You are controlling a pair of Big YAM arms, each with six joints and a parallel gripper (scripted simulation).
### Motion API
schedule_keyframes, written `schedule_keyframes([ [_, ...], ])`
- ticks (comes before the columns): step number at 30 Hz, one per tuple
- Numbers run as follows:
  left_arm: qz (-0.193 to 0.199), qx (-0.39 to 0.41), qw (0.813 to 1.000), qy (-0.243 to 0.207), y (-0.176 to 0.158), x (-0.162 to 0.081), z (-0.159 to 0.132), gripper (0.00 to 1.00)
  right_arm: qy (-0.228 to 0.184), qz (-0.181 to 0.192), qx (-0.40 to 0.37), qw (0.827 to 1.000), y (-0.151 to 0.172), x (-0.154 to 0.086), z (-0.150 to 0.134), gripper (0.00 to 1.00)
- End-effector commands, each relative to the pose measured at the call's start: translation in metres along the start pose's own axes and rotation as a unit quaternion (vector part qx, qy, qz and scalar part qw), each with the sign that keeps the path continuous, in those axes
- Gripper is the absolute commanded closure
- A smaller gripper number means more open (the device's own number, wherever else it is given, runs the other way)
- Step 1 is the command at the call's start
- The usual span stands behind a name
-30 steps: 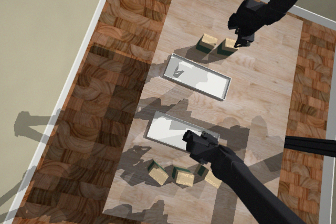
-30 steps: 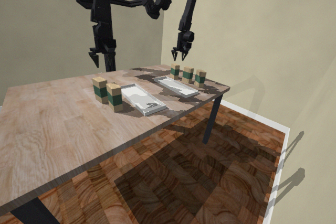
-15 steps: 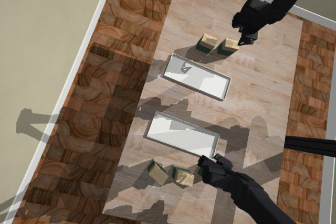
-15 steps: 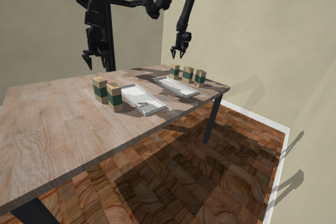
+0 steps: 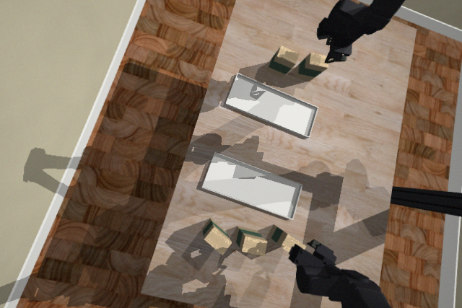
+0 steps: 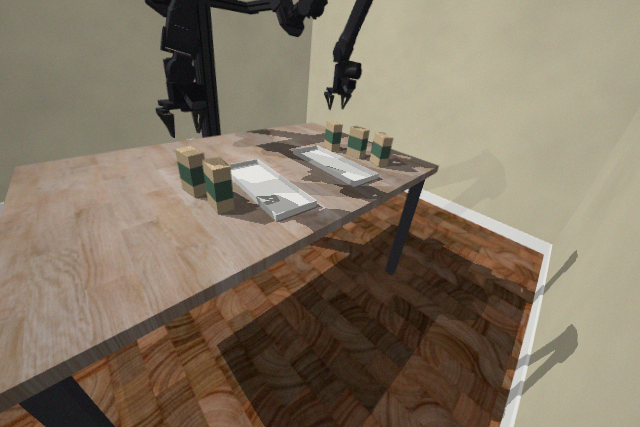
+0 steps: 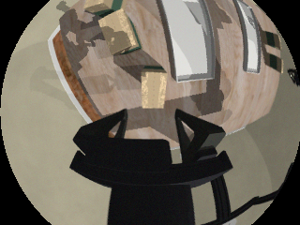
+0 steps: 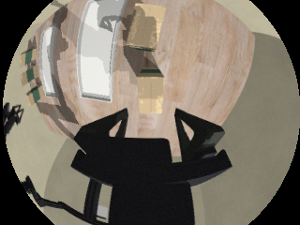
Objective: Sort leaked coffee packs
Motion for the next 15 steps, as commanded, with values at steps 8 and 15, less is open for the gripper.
schedule_keyframes([
  [8, -0.005, 0.012, 1.0, -0.005, -0.006, 0.001, 0.001, 0.22, 0.0, 0.0, 0.0, 1.0, 0.001, -0.002, -0.002, 0.22],
  [15, -0.005, 0.012, 1.0, -0.005, -0.006, 0.001, 0.001, 0.22, -0.002, 0.003, 0.001, 1.0, 0.006, 0.018, 0.0, 0.22],
])
Point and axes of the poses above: on each arm, the point where the finger pads meet when closed, its own x axis out along the fingers, its own y axis across the jaws, z = x × y, the point moved 2 cm from there along -x, back along the fingers, and after that the axes turned 6 degrees about x, right-handed, at the moved point
